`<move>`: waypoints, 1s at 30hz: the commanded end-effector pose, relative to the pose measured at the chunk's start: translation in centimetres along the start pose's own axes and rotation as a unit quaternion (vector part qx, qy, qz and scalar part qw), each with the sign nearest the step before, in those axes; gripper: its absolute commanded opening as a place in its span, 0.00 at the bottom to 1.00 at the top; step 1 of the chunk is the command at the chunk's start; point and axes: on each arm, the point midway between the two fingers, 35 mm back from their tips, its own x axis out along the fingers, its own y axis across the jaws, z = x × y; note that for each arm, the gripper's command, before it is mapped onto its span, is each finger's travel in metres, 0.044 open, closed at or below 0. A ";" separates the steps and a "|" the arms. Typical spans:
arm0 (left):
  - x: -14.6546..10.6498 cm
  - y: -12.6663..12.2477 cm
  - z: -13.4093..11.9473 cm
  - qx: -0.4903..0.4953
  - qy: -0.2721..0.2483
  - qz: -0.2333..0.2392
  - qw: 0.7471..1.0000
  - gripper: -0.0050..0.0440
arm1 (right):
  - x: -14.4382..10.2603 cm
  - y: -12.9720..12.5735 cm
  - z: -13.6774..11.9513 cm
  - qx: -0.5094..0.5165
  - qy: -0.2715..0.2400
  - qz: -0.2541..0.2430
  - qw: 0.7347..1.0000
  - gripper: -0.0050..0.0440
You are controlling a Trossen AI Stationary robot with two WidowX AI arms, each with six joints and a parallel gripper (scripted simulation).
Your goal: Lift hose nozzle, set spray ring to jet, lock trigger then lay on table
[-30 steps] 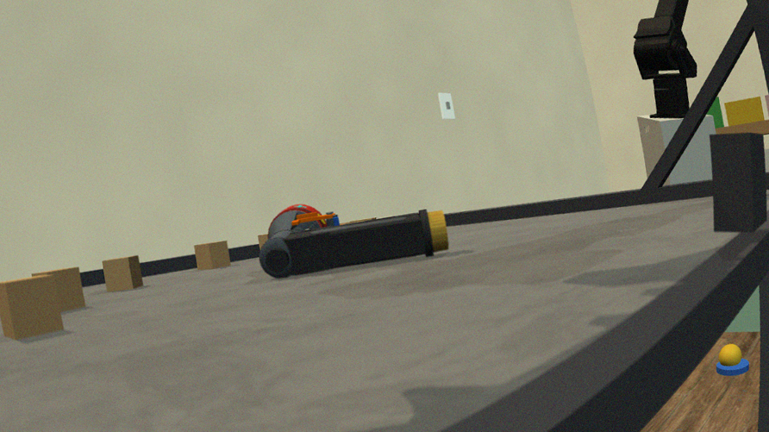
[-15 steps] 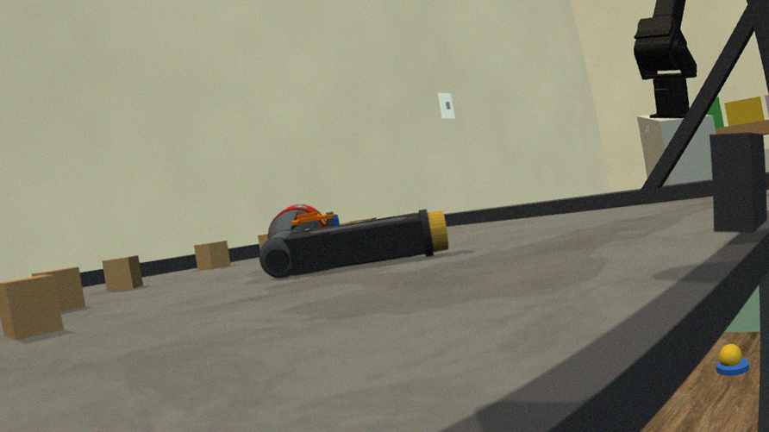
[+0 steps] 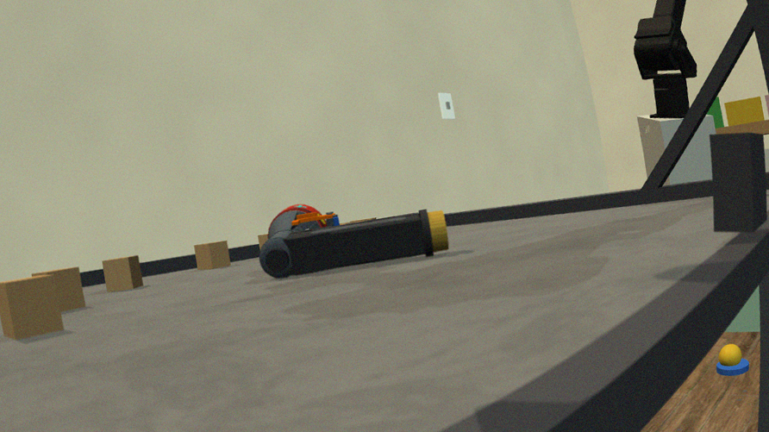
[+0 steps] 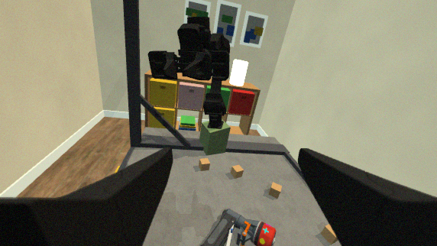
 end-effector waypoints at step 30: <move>-0.2 0.0 1.2 -0.001 -0.014 -0.002 1.000 0.47 | -0.6 -5.0 0.4 -0.005 -0.005 -0.077 0.997 0.93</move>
